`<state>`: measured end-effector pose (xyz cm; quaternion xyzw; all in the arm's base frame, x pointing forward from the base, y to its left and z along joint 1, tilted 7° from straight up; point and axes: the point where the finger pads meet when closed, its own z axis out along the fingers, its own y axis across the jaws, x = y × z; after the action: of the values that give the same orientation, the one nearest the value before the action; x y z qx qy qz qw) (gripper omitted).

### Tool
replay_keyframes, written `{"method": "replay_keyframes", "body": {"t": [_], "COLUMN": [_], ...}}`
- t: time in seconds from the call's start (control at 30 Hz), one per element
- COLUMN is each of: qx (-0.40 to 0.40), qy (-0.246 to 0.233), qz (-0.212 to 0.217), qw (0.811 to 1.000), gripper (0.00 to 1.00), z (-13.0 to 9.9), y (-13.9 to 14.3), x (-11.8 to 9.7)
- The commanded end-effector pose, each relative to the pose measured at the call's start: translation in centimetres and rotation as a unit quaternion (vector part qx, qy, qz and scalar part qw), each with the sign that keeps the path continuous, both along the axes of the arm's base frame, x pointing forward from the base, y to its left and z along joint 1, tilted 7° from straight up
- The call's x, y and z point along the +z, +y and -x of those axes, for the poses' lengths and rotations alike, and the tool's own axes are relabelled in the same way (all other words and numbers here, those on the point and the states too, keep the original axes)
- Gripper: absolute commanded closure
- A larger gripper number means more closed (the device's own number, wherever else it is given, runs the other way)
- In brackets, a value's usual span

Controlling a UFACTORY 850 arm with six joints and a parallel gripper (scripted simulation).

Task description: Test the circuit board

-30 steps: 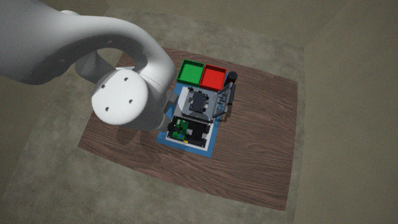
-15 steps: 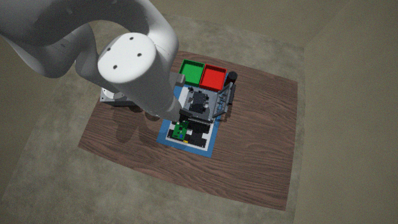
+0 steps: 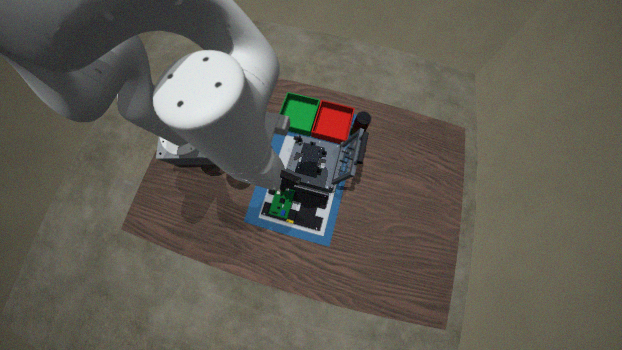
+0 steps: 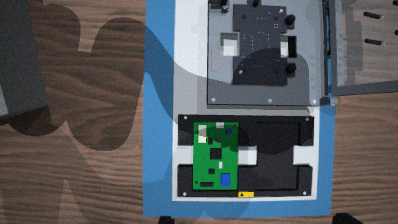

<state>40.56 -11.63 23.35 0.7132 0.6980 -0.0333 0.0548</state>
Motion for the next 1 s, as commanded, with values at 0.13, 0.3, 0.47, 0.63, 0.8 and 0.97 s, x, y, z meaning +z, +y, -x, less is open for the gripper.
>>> {"method": "replay_keyframes", "body": {"t": [0.13,0.3,0.47,0.63,0.8,0.97], "qx": [0.0,0.0,0.0,0.0,0.0,0.0], "qy": [-0.001,-0.001,-0.001,-0.001,-0.001,-0.001], "qz": [0.0,-0.001,-0.001,-0.001,-0.001,-0.001], "qw": [1.0,1.0,1.0,1.0,1.0,1.0], "gripper": [0.0,0.0,0.0,0.0,0.0,0.0], "z": [-0.1,-0.1,-0.2,-0.3,-0.4,-0.5], "y": [0.0,-0.2,-0.5,-0.8,-1.3,-1.7], "x": [-0.2,-1.3,-3.9,-6.3,-10.4,-13.8]}}
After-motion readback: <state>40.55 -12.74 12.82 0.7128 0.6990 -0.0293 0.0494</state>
